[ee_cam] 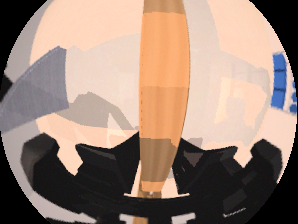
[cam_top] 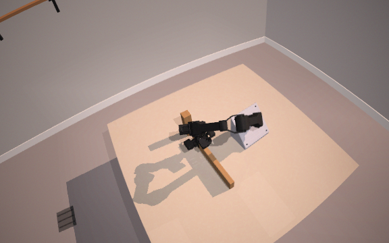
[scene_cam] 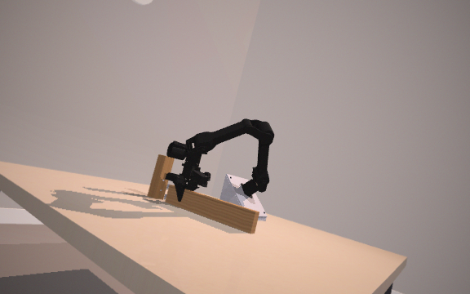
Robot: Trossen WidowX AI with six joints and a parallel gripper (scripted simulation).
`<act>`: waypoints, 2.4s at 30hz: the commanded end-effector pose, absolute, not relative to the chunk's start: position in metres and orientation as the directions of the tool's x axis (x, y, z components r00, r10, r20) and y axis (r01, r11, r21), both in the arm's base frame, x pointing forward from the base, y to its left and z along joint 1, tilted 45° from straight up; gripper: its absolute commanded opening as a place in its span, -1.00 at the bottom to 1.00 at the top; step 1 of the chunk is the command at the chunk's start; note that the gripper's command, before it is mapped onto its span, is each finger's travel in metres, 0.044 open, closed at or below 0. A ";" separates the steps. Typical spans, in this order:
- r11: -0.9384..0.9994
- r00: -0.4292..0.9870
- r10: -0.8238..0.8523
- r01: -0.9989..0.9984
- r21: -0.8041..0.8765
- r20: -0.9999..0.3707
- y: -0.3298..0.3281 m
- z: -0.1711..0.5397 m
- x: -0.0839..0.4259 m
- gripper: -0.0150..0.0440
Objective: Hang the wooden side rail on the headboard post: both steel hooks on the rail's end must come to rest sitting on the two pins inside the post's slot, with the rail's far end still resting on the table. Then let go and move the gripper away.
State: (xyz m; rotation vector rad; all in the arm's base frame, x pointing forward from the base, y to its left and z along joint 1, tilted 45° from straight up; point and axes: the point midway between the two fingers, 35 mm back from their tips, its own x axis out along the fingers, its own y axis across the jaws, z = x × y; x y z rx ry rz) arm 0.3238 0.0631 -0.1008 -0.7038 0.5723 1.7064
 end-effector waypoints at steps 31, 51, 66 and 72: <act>-0.248 -0.165 0.681 -0.969 -0.013 -0.714 0.060 -0.098 0.324 -0.49; -0.248 -0.165 0.681 -0.969 -0.013 -0.714 0.058 -0.095 0.325 -0.49; -0.248 -0.165 0.681 -0.969 -0.013 -0.714 0.056 -0.094 0.325 -0.49; -0.248 -0.165 0.681 -0.969 -0.013 -0.714 0.055 -0.093 0.326 -0.49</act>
